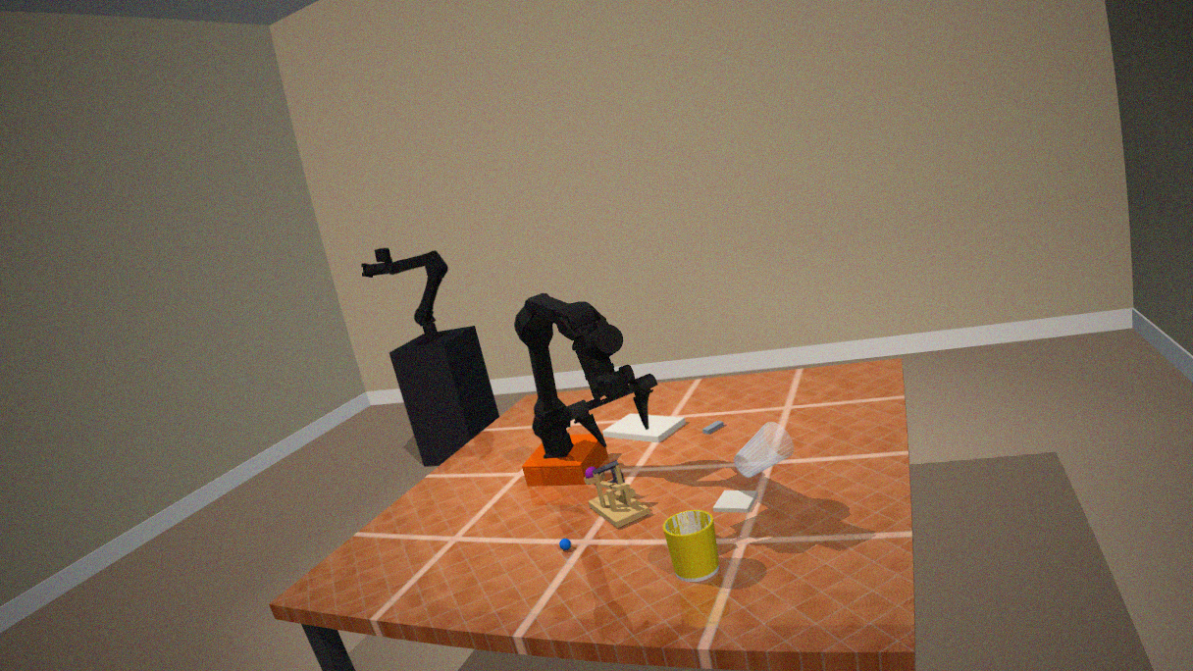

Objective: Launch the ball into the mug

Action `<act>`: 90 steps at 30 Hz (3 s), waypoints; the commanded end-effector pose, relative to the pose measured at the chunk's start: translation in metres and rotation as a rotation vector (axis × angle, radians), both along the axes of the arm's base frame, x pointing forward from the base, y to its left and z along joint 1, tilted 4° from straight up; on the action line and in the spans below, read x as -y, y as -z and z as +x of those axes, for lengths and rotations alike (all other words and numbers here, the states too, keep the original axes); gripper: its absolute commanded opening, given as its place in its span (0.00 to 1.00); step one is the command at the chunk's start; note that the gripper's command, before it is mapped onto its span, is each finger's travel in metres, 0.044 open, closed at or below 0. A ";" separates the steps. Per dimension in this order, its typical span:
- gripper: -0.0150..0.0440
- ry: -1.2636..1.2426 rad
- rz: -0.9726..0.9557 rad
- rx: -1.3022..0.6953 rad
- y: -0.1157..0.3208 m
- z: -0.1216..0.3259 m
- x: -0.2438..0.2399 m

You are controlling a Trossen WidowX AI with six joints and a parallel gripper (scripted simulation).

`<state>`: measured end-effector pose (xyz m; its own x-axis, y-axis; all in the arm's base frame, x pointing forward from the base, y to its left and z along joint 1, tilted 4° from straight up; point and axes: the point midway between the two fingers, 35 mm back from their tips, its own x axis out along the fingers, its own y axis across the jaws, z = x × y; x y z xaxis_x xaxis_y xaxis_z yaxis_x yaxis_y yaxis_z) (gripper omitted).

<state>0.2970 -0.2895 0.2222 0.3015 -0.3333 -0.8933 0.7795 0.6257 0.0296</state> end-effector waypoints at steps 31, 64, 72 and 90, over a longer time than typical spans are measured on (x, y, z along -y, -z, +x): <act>0.87 0.052 -0.229 0.273 -0.061 0.062 0.064; 0.25 -0.093 -0.187 0.053 -0.014 0.063 0.021; 0.25 -0.233 -0.156 -0.136 0.021 0.056 -0.017; 0.25 -0.594 -0.102 -0.565 0.080 0.016 -0.096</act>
